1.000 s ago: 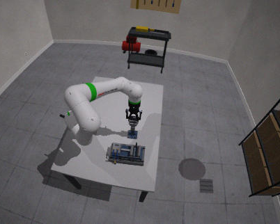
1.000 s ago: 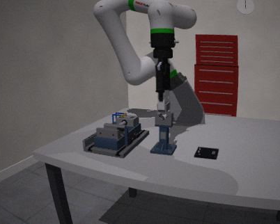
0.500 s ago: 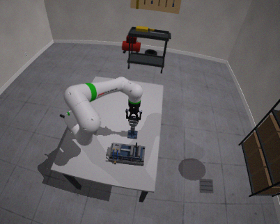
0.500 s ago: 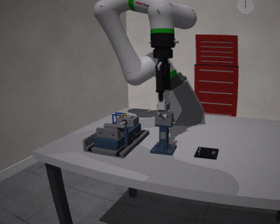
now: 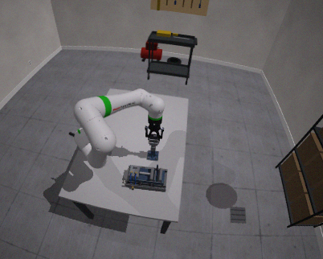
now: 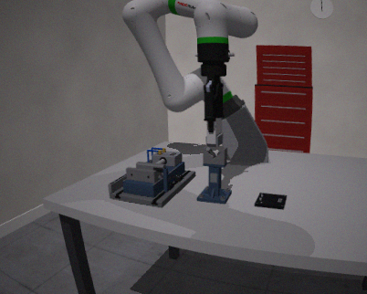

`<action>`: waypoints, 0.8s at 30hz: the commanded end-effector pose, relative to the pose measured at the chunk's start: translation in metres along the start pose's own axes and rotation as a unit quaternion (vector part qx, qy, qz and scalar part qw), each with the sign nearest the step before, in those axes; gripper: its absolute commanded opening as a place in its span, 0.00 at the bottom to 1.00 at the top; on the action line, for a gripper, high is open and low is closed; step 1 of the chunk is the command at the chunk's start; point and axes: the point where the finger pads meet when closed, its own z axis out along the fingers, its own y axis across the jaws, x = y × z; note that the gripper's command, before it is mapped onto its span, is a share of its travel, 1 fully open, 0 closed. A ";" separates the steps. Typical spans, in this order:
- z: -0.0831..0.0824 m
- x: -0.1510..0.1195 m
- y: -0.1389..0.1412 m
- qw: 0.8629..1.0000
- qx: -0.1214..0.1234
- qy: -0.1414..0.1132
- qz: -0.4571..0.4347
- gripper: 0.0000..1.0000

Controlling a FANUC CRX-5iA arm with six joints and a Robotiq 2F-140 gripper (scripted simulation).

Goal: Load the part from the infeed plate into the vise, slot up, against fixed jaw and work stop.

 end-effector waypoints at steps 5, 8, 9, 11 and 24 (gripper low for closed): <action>-0.003 0.000 0.000 1.000 0.000 0.000 0.000 0.00; -0.006 0.000 0.000 1.000 0.000 0.000 0.000 0.00; -0.007 0.000 0.000 1.000 0.000 0.000 0.000 0.00; -0.009 0.000 0.000 1.000 0.000 0.000 0.000 0.00; -0.025 0.000 0.000 1.000 0.000 0.000 0.000 0.00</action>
